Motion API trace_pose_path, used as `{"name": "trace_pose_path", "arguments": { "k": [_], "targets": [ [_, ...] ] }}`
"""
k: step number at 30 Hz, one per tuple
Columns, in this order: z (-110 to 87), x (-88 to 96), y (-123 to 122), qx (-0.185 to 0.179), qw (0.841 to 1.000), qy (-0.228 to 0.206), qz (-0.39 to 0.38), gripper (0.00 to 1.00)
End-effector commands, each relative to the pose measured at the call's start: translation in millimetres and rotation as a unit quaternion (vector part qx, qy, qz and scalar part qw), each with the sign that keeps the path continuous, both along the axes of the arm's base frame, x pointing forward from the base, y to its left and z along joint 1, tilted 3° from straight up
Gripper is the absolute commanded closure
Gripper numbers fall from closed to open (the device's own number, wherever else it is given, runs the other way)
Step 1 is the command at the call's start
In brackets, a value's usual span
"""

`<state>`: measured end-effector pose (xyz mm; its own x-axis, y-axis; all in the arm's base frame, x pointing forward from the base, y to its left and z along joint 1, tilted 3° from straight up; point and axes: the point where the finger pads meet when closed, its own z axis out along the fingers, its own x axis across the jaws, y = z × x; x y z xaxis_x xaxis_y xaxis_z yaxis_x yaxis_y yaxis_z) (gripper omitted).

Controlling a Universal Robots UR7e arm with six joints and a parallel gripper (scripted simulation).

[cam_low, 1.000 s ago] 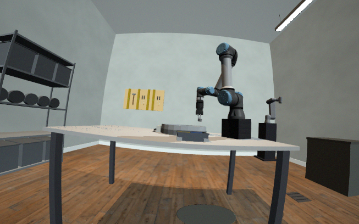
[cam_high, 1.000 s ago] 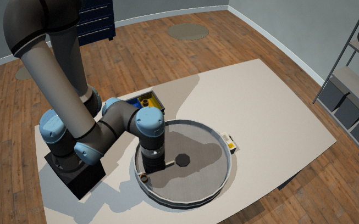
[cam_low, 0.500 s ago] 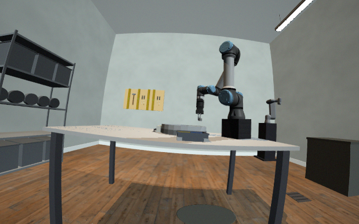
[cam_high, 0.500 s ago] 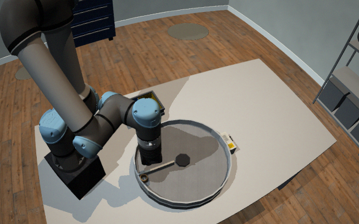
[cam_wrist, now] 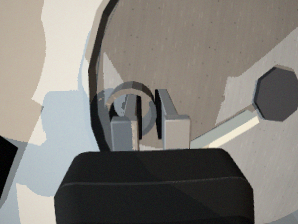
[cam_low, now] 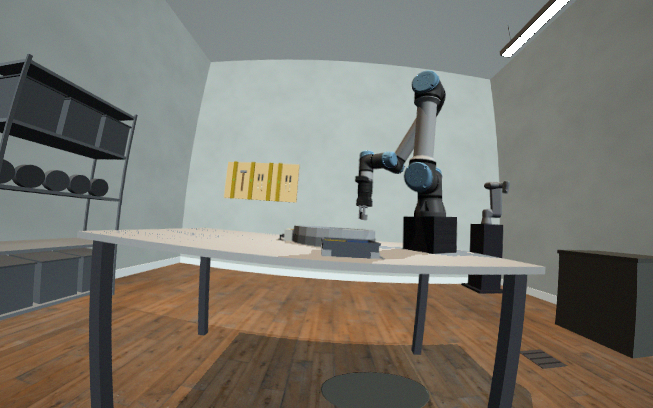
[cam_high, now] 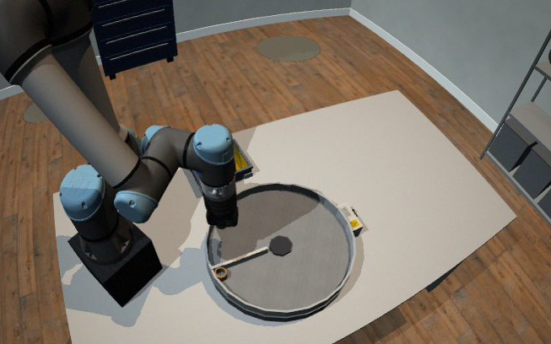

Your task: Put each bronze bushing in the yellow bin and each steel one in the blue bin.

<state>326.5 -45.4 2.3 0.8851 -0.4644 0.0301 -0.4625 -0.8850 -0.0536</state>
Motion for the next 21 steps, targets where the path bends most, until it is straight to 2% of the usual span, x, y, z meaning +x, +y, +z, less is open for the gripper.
{"name": "trace_pose_path", "arguments": {
  "k": [1,5,9,11,13,16,20,21],
  "targets": [
    [2.3,6.4,29.1,-0.004,0.998,0.006,-0.055,1.0],
    [3.3,11.5,60.2,-0.001,0.994,0.007,-0.111,1.0],
    [3.4,11.9,62.5,-0.001,0.993,0.008,-0.115,1.0],
    [4.1,15.7,84.8,0.001,0.988,0.009,-0.154,1.0],
    [4.1,15.7,84.8,0.001,0.988,0.009,-0.154,1.0],
    [5.1,20.7,115.3,0.004,0.978,0.01,-0.208,1.0],
    [5.2,21.3,118.1,0.004,0.977,0.01,-0.213,1.0],
    [5.5,23.1,129.3,0.005,0.973,0.011,-0.233,1.0]
  ]
}}
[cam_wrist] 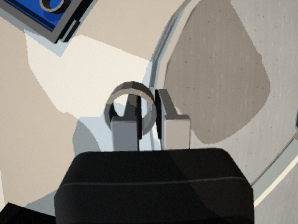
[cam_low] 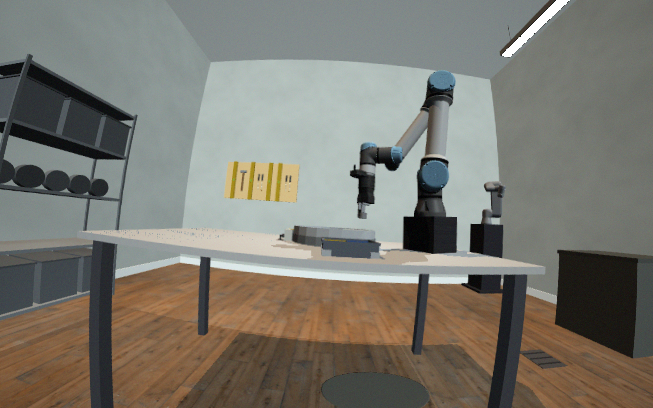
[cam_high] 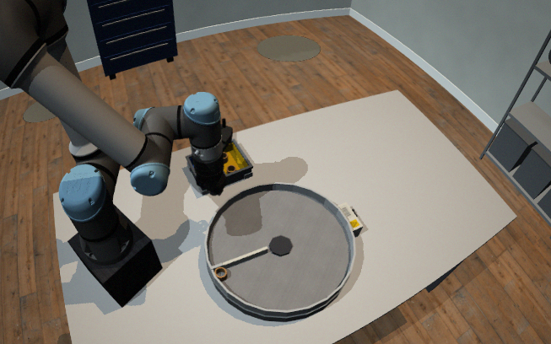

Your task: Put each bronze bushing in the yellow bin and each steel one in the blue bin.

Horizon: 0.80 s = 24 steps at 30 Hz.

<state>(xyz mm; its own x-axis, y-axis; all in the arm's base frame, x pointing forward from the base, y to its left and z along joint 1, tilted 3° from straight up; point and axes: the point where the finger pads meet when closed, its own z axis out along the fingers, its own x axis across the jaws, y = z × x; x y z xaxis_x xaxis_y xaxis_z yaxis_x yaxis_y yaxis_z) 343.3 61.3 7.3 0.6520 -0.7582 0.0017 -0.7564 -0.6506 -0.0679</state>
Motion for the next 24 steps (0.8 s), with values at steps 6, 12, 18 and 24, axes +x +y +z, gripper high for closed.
{"name": "trace_pose_path", "arguments": {
  "k": [6,12,18,24],
  "targets": [
    [2.0,13.7,67.0,-0.005,0.992,0.009,-0.125,1.0],
    [2.4,15.6,78.1,-0.004,0.989,0.01,-0.145,1.0],
    [3.8,23.0,122.7,0.0,0.975,0.012,-0.223,1.0],
    [4.9,28.6,156.0,0.003,0.96,0.014,-0.281,1.0]
  ]
}}
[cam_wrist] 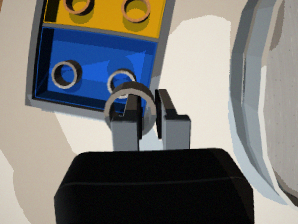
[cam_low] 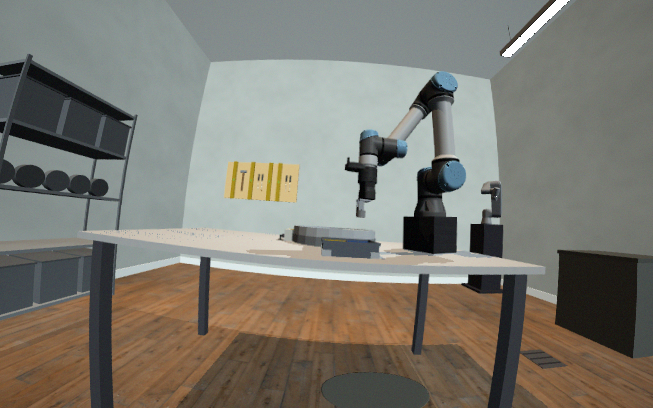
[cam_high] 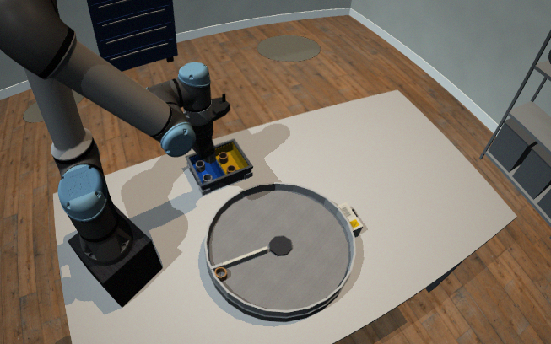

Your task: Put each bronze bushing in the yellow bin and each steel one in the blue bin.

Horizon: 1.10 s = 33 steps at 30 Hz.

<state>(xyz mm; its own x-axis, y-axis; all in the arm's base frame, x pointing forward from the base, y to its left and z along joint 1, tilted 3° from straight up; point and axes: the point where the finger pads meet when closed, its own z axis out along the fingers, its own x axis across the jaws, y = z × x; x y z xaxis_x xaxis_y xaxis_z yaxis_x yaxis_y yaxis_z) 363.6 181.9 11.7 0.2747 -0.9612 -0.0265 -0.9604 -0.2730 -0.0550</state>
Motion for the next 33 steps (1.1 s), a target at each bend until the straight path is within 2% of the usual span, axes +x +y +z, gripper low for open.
{"name": "trace_pose_path", "arguments": {
  "k": [1,3,5,33],
  "targets": [
    [0.5,8.3,35.5,-0.007,0.998,0.004,-0.069,1.0],
    [0.5,8.3,35.5,-0.007,0.998,0.004,-0.069,1.0],
    [1.2,12.0,57.8,-0.005,0.994,0.005,-0.109,1.0],
    [1.7,12.1,57.9,-0.004,0.994,0.005,-0.109,1.0]
  ]
}}
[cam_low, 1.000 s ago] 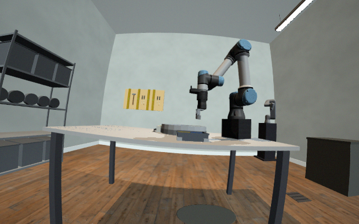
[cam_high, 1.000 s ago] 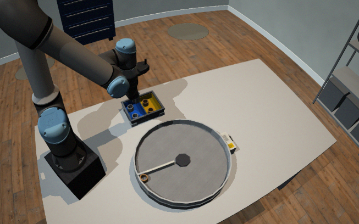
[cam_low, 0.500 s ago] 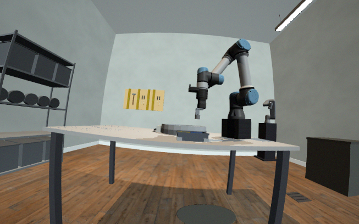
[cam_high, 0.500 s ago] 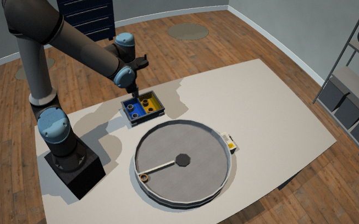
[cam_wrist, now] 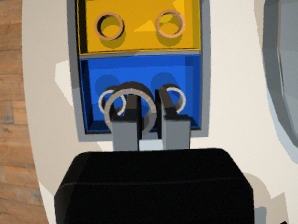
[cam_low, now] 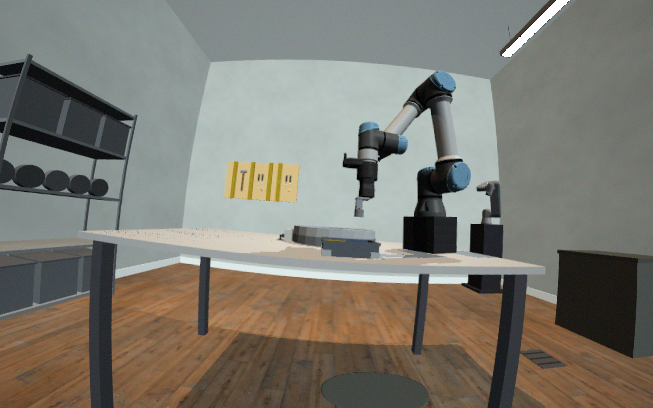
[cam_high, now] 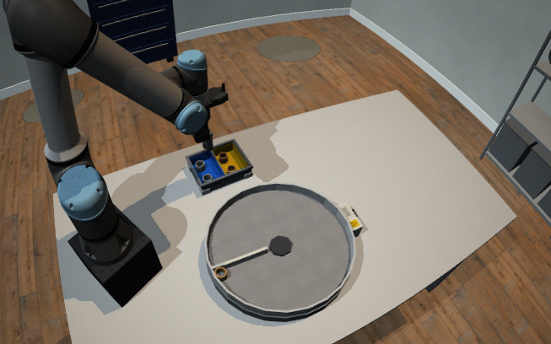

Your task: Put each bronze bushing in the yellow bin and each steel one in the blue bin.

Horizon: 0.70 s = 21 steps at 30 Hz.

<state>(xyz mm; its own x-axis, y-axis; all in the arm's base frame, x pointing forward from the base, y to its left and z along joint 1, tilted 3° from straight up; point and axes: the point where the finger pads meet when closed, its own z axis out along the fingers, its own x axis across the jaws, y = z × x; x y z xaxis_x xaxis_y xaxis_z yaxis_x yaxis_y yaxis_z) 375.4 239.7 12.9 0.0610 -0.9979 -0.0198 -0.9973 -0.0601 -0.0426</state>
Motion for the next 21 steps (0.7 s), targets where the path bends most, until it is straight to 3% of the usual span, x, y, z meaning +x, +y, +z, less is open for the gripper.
{"name": "trace_pose_path", "arguments": {
  "k": [1,5,10,13,18,21],
  "targets": [
    [0.5,0.4,0.1,0.0,1.0,-0.001,0.0,1.0],
    [0.5,0.4,0.1,0.0,1.0,-0.001,0.0,1.0],
    [-25.4,1.5,0.7,0.0,1.0,-0.001,0.0,1.0],
    [-25.4,1.5,0.7,0.0,1.0,-0.001,0.0,1.0],
    [-51.3,2.6,1.3,0.0,1.0,-0.001,0.0,1.0],
    [-51.3,2.6,1.3,0.0,1.0,-0.001,0.0,1.0]
  ]
}}
